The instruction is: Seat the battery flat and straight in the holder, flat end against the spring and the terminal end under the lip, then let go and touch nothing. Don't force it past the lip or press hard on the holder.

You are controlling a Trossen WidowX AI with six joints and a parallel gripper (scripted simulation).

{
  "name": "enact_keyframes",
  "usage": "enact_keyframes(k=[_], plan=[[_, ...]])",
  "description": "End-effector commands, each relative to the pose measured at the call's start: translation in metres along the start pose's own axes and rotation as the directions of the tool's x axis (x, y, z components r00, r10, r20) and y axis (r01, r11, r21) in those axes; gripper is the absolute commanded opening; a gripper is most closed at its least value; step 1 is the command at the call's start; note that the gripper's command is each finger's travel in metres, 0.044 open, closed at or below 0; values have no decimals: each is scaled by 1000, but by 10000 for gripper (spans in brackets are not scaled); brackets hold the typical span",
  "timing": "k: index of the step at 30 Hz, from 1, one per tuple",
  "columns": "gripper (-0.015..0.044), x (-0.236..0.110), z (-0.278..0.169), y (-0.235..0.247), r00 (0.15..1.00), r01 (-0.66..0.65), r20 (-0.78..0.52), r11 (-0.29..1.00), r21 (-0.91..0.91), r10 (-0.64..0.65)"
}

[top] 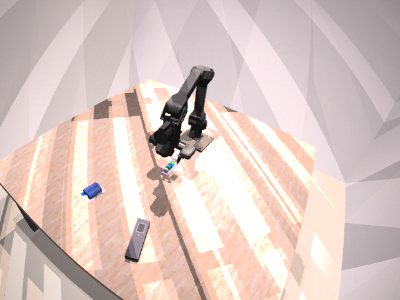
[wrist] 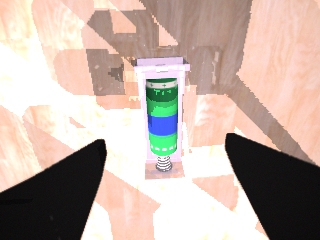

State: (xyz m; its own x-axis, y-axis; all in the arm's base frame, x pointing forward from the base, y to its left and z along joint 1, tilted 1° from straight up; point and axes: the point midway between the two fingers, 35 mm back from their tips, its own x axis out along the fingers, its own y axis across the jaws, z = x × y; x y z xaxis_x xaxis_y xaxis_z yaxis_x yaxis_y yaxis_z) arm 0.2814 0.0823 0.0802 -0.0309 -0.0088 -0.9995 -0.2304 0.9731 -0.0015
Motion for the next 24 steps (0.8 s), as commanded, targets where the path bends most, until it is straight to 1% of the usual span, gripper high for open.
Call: enact_keyframes(k=[1, 4, 24], plan=[[439, -31, 0, 0, 1000, -1, 14, 1000, 0, 1], [440, -42, -1, 0, 1000, -1, 14, 1000, 0, 1], [440, -42, -1, 0, 1000, -1, 14, 1000, 0, 1]])
